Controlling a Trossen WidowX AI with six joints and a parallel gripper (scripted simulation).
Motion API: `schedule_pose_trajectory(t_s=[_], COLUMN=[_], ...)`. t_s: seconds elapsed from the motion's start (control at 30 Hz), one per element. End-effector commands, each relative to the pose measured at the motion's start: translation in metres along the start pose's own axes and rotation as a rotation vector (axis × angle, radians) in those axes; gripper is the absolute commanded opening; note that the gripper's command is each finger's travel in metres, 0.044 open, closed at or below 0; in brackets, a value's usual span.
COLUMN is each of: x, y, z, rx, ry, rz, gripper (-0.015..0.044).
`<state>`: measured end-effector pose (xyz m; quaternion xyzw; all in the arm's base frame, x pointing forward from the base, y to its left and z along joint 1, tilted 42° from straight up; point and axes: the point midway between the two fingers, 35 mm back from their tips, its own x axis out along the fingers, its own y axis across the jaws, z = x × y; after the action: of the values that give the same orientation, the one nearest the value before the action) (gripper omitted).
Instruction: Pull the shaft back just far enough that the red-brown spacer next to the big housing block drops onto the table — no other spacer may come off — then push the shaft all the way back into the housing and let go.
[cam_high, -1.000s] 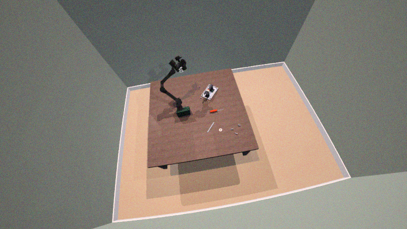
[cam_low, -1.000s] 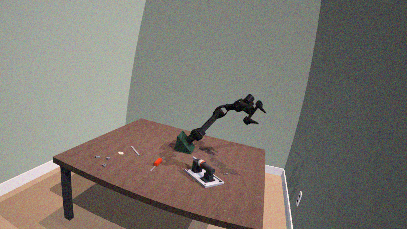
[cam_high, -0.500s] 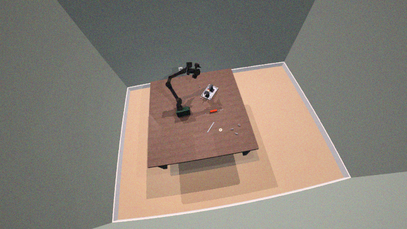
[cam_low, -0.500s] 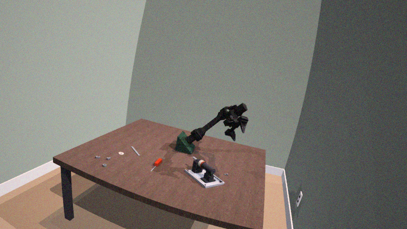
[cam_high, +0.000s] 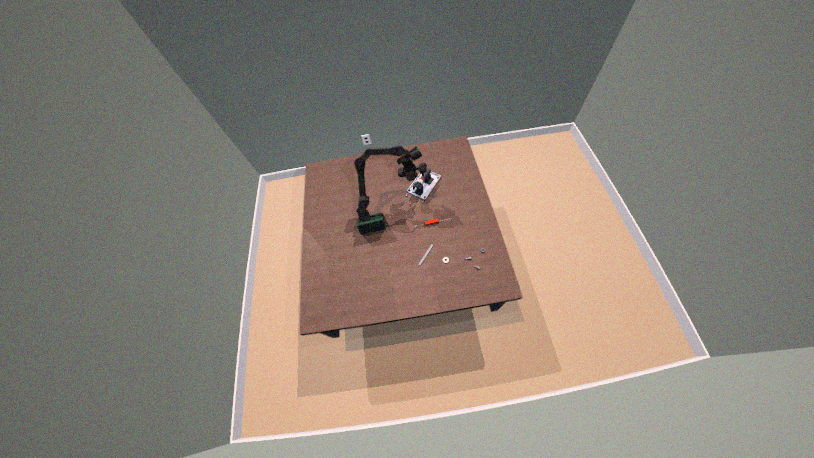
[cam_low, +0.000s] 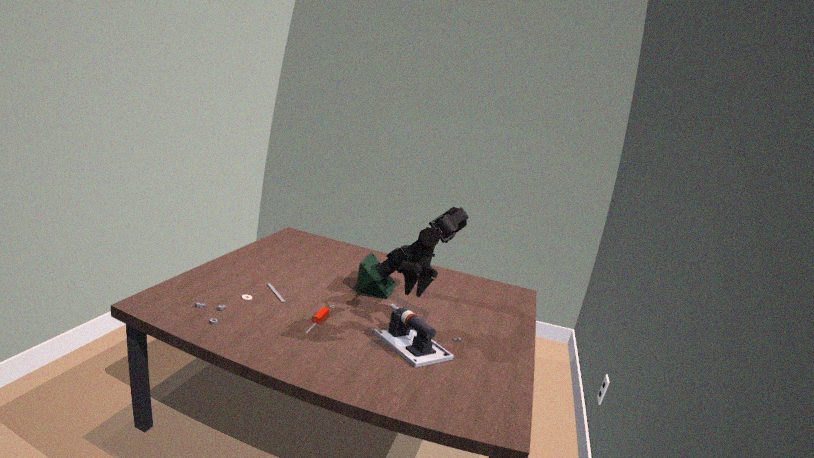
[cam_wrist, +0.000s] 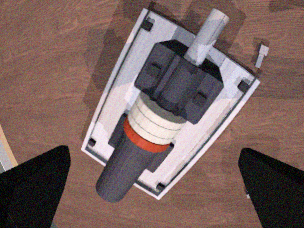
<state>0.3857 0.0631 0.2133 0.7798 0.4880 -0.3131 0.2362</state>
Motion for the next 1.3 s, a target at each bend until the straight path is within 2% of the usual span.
schedule_pose_trajectory(t_s=[0.0, 1.27], x=[0.0289, 0.0320], y=[-0.0205, -0.0219], z=[0.0612, 0.0672], rx=[0.407, 0.459], ry=[-0.131, -0.148], rz=[-0.269, -0.303], gripper=[0.0440, 0.0440])
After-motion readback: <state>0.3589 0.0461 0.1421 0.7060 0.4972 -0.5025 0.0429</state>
